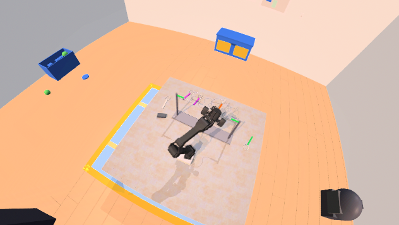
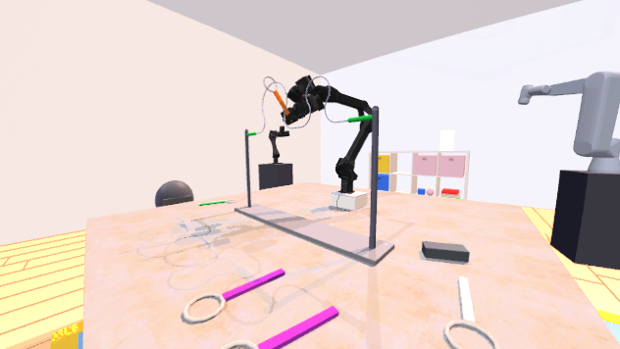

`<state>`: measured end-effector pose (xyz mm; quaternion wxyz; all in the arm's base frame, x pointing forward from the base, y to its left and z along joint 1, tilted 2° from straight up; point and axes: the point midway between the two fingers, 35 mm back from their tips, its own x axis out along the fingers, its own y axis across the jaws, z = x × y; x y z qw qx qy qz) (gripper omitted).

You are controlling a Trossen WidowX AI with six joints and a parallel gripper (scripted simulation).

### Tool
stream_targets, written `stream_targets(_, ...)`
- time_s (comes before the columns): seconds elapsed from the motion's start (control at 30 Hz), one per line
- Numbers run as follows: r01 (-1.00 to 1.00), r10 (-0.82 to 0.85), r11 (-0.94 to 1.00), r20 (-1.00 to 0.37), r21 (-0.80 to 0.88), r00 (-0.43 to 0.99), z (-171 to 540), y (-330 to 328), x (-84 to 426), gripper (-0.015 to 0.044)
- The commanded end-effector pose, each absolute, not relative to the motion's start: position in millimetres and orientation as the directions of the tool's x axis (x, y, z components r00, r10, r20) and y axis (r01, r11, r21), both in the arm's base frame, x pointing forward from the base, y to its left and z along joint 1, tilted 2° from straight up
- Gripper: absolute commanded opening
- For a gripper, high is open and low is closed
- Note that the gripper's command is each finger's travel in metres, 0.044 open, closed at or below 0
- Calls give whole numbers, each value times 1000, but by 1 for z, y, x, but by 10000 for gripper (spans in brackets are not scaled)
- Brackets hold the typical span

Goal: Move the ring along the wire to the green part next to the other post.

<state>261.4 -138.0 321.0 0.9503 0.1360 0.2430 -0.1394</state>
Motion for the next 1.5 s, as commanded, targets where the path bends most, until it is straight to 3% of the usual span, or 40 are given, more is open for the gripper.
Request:
stream_targets(0.0,332,-229,935,-501,126,835,319,-140,261,-150)
stream_targets(1.47,313,-507,829,-385,-464,771,321,-165,255,-150)
